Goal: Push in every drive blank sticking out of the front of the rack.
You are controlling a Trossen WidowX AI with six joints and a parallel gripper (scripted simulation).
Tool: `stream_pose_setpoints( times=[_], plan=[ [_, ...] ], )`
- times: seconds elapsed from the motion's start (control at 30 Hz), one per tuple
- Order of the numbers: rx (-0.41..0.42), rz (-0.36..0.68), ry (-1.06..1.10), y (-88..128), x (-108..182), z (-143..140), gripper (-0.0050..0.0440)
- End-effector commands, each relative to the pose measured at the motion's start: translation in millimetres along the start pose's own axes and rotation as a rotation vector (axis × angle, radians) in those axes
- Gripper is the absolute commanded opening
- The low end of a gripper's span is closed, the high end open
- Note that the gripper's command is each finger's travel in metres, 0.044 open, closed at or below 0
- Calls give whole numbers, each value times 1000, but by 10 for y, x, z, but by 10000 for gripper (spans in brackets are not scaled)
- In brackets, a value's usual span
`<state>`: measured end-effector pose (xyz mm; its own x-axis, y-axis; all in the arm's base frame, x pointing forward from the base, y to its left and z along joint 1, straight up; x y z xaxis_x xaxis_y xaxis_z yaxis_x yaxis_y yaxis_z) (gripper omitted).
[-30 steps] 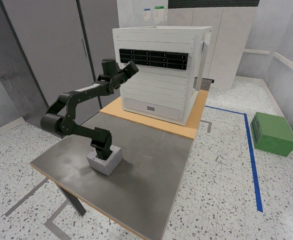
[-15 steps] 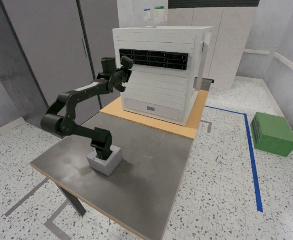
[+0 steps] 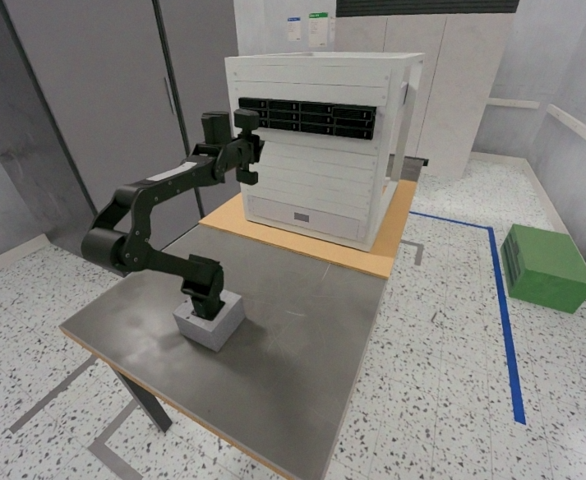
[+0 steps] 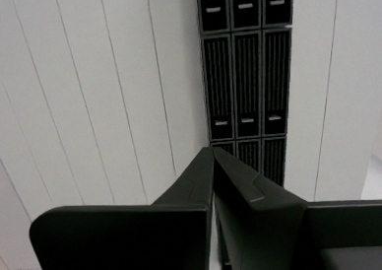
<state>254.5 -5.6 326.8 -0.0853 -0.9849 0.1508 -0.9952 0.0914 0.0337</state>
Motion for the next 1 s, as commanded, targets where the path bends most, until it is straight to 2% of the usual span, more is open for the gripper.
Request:
stream_pose_setpoints(
  times=[0.0, 0.97],
  plan=[
    [31, 8, 56, 42, 20, -127, -50],
    [30, 10, 90, 44, 22, -131, -50]
  ],
)
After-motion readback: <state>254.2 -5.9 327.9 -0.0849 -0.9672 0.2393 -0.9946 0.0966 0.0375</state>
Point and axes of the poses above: the point midway between the two fingers, 35 mm back from their tips, its own y axis back along the fingers, its own z axis across the jaws, x = y × z, the point moved 6 cm from there along y, back along the fingers, and after that the axes turned 14 degrees about y, right-handed, at the moved point
